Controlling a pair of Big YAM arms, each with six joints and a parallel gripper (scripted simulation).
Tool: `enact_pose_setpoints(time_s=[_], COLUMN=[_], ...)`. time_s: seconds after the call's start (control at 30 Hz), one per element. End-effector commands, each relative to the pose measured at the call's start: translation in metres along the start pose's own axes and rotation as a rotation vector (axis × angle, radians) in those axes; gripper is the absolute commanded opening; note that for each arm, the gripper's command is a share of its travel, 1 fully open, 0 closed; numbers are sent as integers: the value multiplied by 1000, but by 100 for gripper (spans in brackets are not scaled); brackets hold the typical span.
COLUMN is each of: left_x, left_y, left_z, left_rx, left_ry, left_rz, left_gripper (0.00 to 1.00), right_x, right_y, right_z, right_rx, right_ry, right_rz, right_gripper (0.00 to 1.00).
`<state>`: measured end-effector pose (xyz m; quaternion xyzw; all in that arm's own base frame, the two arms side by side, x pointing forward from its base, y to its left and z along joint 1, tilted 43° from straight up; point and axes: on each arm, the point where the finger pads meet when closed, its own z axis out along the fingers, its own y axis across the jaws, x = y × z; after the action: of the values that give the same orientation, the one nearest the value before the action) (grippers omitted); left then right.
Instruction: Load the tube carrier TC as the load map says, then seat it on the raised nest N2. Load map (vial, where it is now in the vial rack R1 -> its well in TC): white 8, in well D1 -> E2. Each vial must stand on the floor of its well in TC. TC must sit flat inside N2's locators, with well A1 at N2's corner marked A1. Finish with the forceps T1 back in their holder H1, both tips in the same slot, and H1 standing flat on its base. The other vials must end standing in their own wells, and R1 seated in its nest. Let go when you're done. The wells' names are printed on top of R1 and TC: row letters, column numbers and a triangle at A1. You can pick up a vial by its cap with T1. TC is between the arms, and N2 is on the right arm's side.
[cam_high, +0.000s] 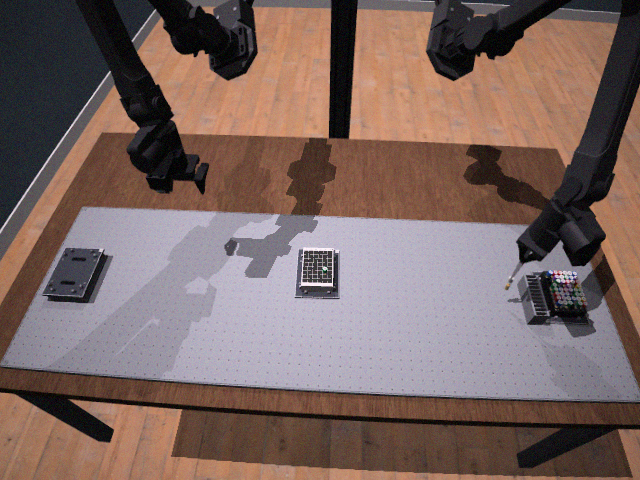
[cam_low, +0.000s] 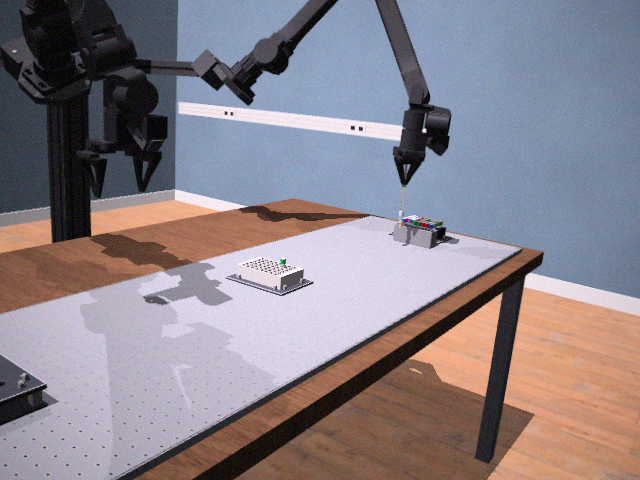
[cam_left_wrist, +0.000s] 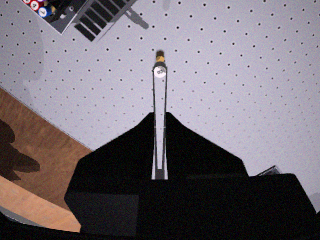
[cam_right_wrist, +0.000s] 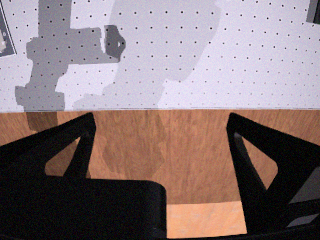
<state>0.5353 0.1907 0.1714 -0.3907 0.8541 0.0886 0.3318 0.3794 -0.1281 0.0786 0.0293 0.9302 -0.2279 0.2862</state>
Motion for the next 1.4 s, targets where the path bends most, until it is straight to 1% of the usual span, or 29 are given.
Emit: enact_pose_setpoints(time_s=[0.0,0.33,0.4,0.43,0.5,0.77,0.9,0.97,1.0,1.07,1.1,1.3,1.37], left_x=[5,26,26,16,31,39,49,49,35,50,54,57,65], left_y=[-11,-19,-19,-12,-22,-31,-32,-32,-27,-37,-36,-45,-43], left_z=[-6,4,4,6,6,5,6,6,7,6,6,5,7], left_rx=[16,7,7,-4,5,8,1,1,-3,6,2,8,2], left_ry=[-10,6,6,-1,8,5,16,16,-2,8,14,7,15], left_rz=[-6,0,0,-19,0,-1,3,3,-22,0,2,-2,2], left_gripper=[9,9,9,9,9,9,9,9,9,9,9,9,9], right_x=[-6,-6,-6,-6,-6,-6,-6,-6,-6,-6,-6,-6,-6], right_y=[0,0,0,0,0,0,0,0,0,0,0,0,0], right_z=[-2,-2,-2,-2,-2,-2,-2,-2,-2,-2,-2,-2,-2], right_rx=[-1,-1,-1,-1,-1,-1,-1,-1,-1,-1,-1,-1,-1], right_ry=[-16,-16,-16,-16,-16,-16,-16,-16,-16,-16,-16,-16,-16], right_rz=[-10,-10,-10,-10,-10,-10,-10,-10,-10,-10,-10,-10,-10], right_gripper=[100,100,100,100,100,100,100,100,100,100,100,100,100])
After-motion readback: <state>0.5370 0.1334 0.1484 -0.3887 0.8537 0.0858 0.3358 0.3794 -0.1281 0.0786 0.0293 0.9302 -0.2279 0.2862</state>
